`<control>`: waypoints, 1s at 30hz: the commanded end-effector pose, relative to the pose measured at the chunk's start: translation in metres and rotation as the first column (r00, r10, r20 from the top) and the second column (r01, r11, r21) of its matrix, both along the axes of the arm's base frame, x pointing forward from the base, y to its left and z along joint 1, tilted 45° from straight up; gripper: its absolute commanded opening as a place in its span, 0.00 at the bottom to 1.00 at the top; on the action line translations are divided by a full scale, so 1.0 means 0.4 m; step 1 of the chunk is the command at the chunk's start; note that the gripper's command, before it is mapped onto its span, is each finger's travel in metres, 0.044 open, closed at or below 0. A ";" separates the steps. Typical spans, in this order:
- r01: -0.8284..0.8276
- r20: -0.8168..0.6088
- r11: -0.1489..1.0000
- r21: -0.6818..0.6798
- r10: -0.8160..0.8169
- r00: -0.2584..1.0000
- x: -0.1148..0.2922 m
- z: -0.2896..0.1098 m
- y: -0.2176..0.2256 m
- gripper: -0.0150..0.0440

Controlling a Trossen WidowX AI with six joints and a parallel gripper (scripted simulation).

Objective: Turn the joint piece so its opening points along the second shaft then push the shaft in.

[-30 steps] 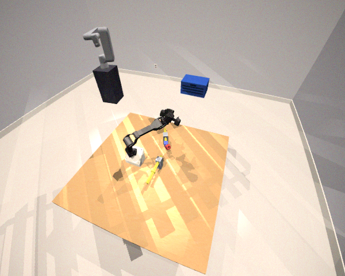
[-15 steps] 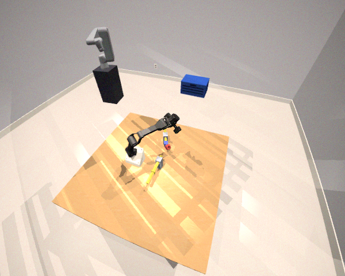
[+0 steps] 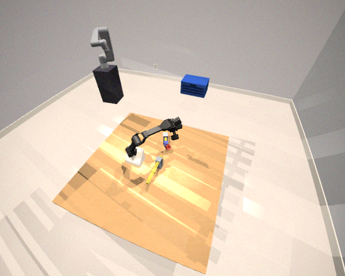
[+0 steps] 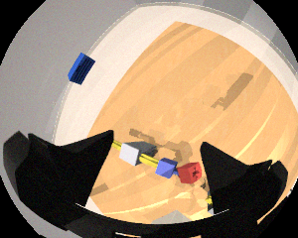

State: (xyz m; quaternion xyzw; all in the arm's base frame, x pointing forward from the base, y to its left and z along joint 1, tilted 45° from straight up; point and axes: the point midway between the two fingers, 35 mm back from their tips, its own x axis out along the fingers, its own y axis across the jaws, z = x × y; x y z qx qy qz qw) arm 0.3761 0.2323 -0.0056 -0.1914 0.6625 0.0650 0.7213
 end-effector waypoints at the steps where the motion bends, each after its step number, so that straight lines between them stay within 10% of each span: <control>1: 0.088 0.000 0.993 -0.080 -0.088 0.996 0.003 0.001 -0.041 1.00; 20: 0.431 0.170 0.748 -0.504 -0.404 0.899 0.000 0.053 -0.262 1.00; 30: 0.351 0.126 0.753 -0.556 -0.342 0.931 0.001 0.058 -0.277 1.00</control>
